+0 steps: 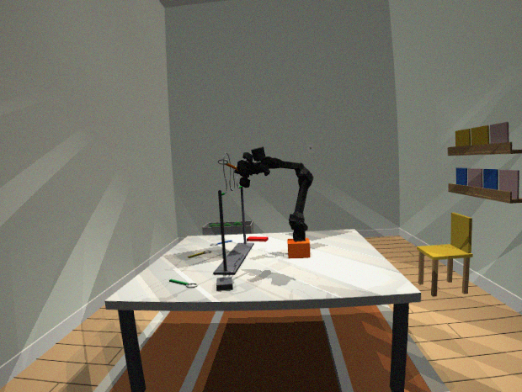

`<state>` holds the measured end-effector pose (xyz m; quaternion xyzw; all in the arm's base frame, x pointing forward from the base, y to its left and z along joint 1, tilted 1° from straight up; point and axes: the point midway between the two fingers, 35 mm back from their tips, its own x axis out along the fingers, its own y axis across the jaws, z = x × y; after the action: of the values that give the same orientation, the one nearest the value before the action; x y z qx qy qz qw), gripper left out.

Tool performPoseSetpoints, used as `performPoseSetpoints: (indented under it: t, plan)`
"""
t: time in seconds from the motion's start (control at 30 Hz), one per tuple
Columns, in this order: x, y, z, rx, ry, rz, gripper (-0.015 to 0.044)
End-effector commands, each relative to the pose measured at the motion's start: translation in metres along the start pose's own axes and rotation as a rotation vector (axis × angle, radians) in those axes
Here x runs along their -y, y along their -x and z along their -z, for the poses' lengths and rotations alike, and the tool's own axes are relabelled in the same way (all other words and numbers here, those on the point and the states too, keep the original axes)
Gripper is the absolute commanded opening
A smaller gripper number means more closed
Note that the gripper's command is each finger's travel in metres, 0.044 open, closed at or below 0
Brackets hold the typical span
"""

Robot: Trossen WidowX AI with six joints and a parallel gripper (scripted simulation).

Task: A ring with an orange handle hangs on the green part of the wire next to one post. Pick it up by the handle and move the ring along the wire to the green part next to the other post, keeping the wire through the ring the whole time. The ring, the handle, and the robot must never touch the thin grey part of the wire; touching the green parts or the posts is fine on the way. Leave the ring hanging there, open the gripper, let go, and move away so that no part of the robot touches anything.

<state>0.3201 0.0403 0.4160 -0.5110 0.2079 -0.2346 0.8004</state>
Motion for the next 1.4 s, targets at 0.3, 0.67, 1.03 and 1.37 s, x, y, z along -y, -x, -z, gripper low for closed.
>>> performPoseSetpoints:
  t: [0.3,0.67,1.03,1.37]
  plan:
    - [0.010,0.001,0.002,0.014,0.126,0.077,-0.0150]
    - [0.015,0.001,0.001,0.029,0.247,0.141,-0.0150]
    - [0.021,0.001,-0.001,0.043,0.368,0.204,-0.0150]
    - [0.026,0.001,-0.003,0.056,0.477,0.262,-0.0150]
